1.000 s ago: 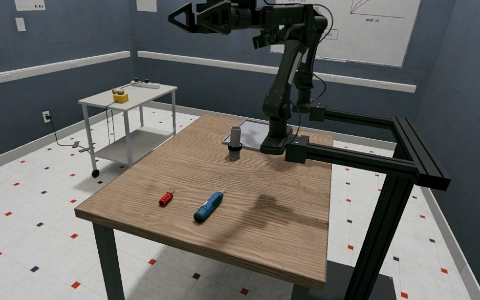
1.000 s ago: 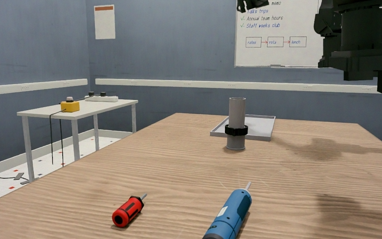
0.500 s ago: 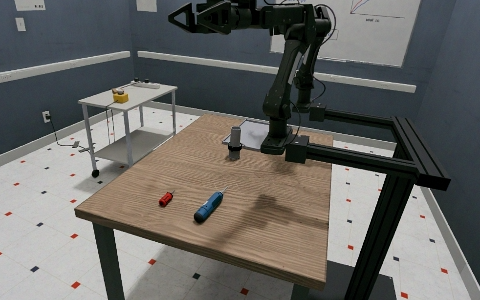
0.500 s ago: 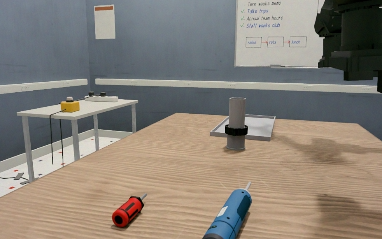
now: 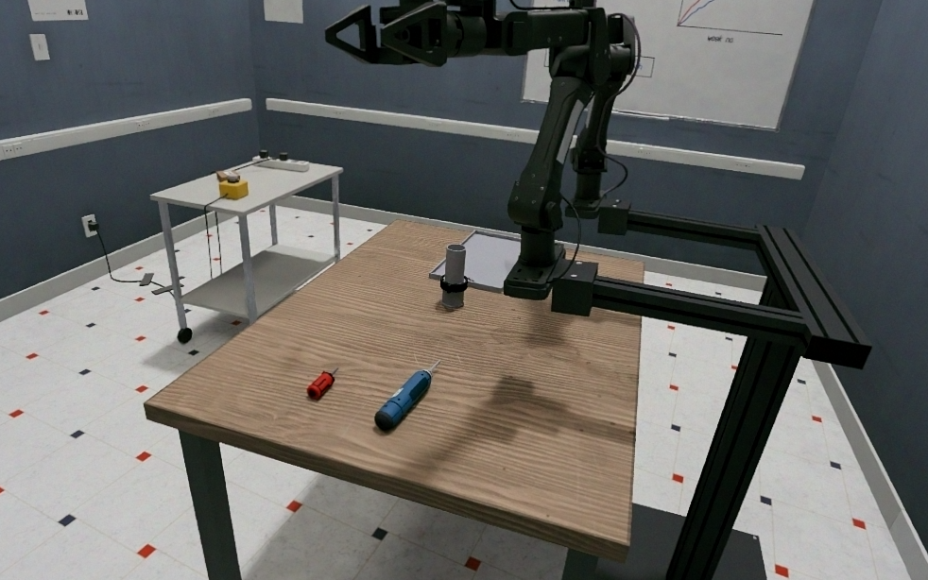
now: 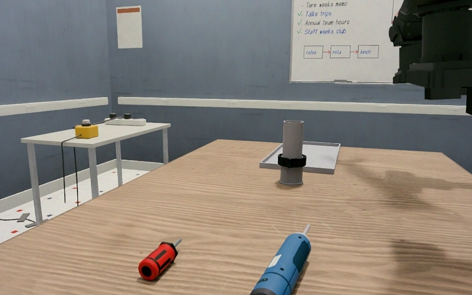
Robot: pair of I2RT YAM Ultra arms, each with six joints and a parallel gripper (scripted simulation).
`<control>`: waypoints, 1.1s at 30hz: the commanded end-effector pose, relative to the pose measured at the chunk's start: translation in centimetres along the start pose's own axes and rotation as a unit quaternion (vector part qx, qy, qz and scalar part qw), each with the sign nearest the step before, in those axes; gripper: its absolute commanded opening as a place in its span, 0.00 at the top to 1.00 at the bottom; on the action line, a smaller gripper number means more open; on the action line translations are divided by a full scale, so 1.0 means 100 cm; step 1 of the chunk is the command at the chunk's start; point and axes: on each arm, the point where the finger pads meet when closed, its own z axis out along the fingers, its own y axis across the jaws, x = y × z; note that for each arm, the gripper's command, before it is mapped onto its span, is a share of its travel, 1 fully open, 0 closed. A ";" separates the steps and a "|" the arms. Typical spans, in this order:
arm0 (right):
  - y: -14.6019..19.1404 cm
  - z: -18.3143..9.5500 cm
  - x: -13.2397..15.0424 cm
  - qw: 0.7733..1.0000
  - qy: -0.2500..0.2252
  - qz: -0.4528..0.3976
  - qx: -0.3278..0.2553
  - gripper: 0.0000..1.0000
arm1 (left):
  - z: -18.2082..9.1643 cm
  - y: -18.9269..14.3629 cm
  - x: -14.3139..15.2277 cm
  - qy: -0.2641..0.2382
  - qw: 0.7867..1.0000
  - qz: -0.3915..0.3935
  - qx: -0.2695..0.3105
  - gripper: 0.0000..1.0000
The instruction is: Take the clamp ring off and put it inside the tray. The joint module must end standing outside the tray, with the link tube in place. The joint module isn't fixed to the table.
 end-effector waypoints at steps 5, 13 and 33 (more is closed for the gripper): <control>0.007 0.003 0.009 0.999 0.031 0.014 -0.025 0.00 | -0.003 0.004 -0.009 0.002 1.000 -0.006 -0.007 0.00; 0.007 0.003 0.009 0.999 0.031 0.014 -0.025 0.00 | -0.003 0.004 -0.009 0.002 1.000 -0.006 -0.007 0.00; 0.008 0.000 0.003 0.999 0.022 0.012 -0.026 0.00 | -0.003 0.004 -0.009 0.002 1.000 -0.006 -0.007 0.00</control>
